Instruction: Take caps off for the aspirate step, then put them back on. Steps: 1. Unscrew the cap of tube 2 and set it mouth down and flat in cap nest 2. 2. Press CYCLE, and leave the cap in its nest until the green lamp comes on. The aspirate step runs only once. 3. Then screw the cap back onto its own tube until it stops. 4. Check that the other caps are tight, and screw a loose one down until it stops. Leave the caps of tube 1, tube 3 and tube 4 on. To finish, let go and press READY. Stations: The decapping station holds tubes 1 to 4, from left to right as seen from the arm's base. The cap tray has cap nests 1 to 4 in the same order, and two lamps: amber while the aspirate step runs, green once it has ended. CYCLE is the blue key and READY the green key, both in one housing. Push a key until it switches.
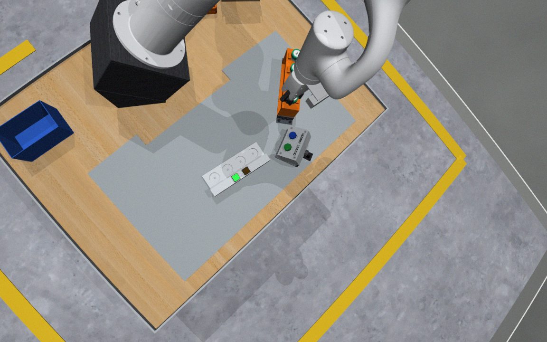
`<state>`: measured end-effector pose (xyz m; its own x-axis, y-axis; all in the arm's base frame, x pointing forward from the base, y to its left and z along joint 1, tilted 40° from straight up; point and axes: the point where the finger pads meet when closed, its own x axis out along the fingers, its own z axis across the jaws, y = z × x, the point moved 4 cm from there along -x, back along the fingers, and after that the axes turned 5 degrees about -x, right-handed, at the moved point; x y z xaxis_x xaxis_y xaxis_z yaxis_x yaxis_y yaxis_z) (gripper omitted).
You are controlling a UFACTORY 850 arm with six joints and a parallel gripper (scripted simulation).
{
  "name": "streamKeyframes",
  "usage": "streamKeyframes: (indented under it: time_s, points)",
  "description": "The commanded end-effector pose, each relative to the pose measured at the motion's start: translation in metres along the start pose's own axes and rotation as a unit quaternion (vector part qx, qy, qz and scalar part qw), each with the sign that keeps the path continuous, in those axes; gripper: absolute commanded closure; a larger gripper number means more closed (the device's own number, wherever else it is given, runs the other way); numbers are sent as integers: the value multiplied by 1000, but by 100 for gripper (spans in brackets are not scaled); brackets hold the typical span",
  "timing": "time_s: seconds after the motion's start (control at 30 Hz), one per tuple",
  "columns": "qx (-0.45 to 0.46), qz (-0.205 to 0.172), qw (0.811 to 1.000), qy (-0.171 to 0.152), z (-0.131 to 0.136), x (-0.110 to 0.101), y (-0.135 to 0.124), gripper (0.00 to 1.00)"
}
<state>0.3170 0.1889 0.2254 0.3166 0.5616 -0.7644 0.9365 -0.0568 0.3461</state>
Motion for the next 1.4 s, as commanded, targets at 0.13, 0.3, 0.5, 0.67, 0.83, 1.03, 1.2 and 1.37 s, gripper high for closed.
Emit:
streamKeyframes:
  time_s: [0.13,0.3,0.5,0.67,0.83,1.03,1.2,1.37]
  points:
    - [25,0,1000,0,0,0,0,100]
    - [149,0,989,0,0,0,0,100]
    - [247,0,969,0,0,0,0,100]
    - [366,0,931,0,0,1,0,100]
    - [479,0,878,0,0,1,0,100]
    - [564,0,825,0,0,1,0,100]
    - [663,0,749,0,0,1,0,100]
    - [680,0,733,1,0,1,0,100]
